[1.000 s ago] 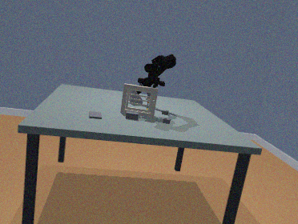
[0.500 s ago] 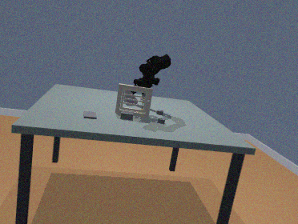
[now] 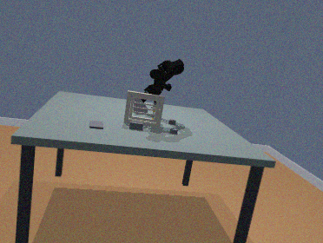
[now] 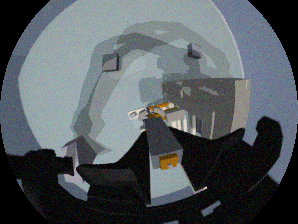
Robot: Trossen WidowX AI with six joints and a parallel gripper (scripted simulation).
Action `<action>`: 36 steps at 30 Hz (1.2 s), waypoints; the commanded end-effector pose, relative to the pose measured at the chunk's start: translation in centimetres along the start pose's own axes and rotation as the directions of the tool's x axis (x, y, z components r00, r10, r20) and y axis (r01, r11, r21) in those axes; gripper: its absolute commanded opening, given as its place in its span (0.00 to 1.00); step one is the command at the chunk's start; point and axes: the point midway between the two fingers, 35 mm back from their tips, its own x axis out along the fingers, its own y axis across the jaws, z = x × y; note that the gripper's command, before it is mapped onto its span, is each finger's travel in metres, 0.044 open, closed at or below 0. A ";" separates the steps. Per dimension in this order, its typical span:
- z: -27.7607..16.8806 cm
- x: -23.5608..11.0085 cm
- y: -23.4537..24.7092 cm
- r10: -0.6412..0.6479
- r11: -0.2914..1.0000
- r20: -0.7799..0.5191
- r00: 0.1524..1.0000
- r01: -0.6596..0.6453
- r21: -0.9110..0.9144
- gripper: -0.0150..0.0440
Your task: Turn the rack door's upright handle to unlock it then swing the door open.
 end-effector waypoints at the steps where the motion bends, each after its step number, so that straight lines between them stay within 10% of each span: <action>1: 0.0 0.1 0.0 0.001 0.983 0.000 1.000 -0.001 -0.183 0.29; 15: 0.0 0.1 0.0 0.001 0.899 0.000 1.000 -0.001 -0.438 0.29; 26: 0.0 0.1 0.0 0.001 0.899 0.000 1.000 -0.001 -0.438 0.75; 36: 0.0 0.1 0.0 0.001 0.999 0.000 1.000 -0.001 -0.033 0.75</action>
